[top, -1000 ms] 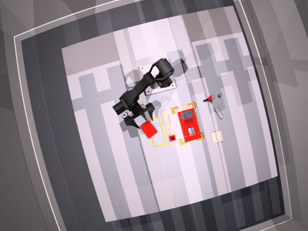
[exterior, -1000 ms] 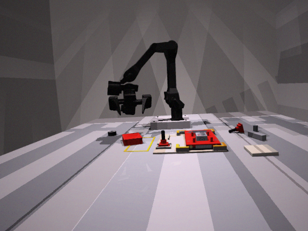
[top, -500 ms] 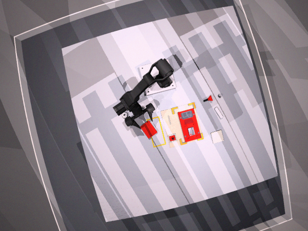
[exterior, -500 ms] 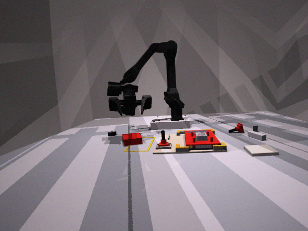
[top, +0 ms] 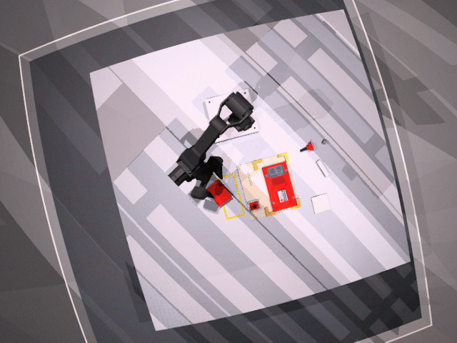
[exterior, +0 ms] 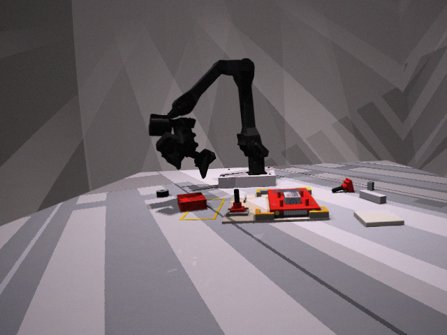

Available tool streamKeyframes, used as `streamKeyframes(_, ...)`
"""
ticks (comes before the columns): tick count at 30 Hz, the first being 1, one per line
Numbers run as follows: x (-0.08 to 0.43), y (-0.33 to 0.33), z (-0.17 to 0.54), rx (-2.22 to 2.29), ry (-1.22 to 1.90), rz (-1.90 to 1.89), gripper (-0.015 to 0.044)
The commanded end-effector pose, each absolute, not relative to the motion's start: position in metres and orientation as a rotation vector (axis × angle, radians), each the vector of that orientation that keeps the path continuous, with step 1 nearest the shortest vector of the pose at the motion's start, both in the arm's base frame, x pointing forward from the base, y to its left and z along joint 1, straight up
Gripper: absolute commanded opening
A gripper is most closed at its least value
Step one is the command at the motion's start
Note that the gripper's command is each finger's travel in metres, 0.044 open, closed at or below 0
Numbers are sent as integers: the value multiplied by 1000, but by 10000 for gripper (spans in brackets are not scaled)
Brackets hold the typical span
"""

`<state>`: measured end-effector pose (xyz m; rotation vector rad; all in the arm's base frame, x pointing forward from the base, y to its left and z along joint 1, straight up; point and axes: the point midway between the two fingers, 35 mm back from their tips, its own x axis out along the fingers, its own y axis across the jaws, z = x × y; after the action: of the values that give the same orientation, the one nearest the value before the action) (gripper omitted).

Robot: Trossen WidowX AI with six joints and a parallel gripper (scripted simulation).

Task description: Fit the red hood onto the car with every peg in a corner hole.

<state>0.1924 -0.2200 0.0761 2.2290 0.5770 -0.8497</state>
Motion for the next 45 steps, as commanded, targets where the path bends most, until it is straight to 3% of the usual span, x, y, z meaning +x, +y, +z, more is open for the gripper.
streamKeyframes(1, 203, -220, 72, 1763, 822, -772, 440)
streamKeyframes(22, 241, -220, 83, -162, 1544, 139, 440)
streamKeyframes(45, 242, -220, 79, -178, 1547, 149, 440)
